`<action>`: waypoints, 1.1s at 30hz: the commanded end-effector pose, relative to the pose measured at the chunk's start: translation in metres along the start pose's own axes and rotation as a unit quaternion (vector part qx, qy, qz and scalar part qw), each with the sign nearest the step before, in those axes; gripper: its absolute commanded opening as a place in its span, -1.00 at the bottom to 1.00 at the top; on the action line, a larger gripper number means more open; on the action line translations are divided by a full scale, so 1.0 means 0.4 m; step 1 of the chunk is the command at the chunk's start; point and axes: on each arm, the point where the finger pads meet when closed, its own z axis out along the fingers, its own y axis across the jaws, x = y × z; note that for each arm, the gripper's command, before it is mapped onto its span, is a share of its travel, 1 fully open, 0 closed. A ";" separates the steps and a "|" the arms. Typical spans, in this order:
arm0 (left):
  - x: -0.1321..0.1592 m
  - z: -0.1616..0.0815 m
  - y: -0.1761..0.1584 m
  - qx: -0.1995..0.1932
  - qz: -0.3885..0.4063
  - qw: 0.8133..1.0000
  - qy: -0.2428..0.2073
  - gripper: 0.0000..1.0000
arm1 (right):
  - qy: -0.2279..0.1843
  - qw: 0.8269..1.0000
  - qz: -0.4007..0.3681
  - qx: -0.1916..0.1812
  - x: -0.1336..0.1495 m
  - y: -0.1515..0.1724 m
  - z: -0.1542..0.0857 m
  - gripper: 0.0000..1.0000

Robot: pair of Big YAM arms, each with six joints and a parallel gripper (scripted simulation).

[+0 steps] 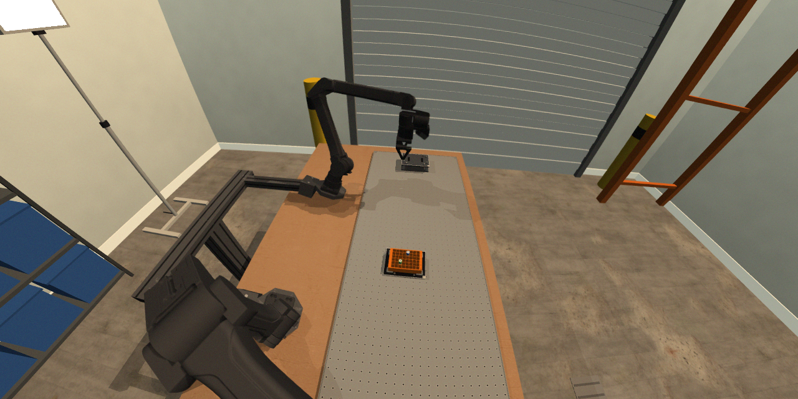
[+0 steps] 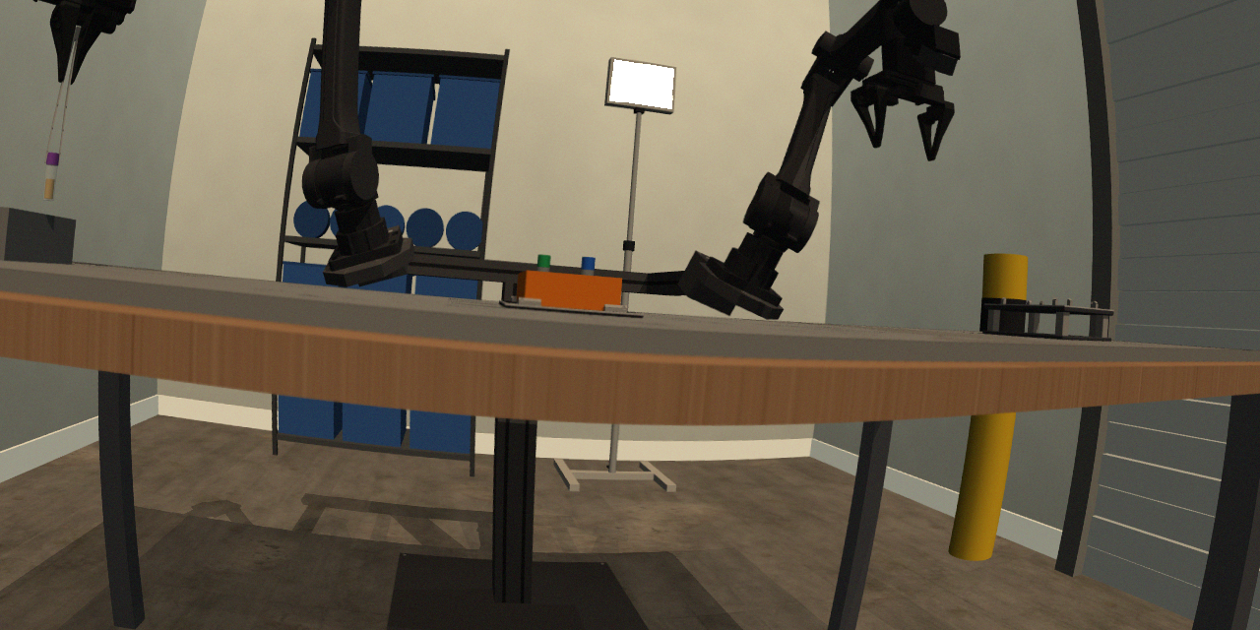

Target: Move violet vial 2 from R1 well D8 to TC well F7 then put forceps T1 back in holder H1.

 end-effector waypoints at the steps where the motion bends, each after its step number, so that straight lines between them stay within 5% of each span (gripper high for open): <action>1: -0.023 -0.026 0.006 0.002 -0.008 1.000 -0.014 1.00 | -0.004 1.000 0.007 0.014 -0.009 0.007 -0.026 -0.82; 3: -0.023 -0.026 0.006 0.002 -0.008 1.000 -0.014 1.00 | 0.002 1.000 0.011 0.001 -0.005 0.003 0.011 -0.82; 6: -0.023 -0.026 0.006 0.002 -0.008 1.000 -0.014 1.00 | -0.004 1.000 0.007 0.013 -0.018 0.021 -0.026 -0.82; 19: -0.023 -0.026 0.006 0.002 -0.008 1.000 -0.014 1.00 | -0.005 1.000 0.008 0.014 -0.044 0.057 -0.024 -0.82; 20: -0.023 -0.026 0.006 0.002 -0.008 1.000 -0.014 1.00 | 0.002 1.000 0.010 0.002 -0.043 0.055 0.012 -0.82; 33: -0.023 -0.026 0.006 0.002 -0.008 1.000 -0.014 1.00 | -0.006 1.000 0.008 0.013 -0.078 0.105 -0.021 -0.82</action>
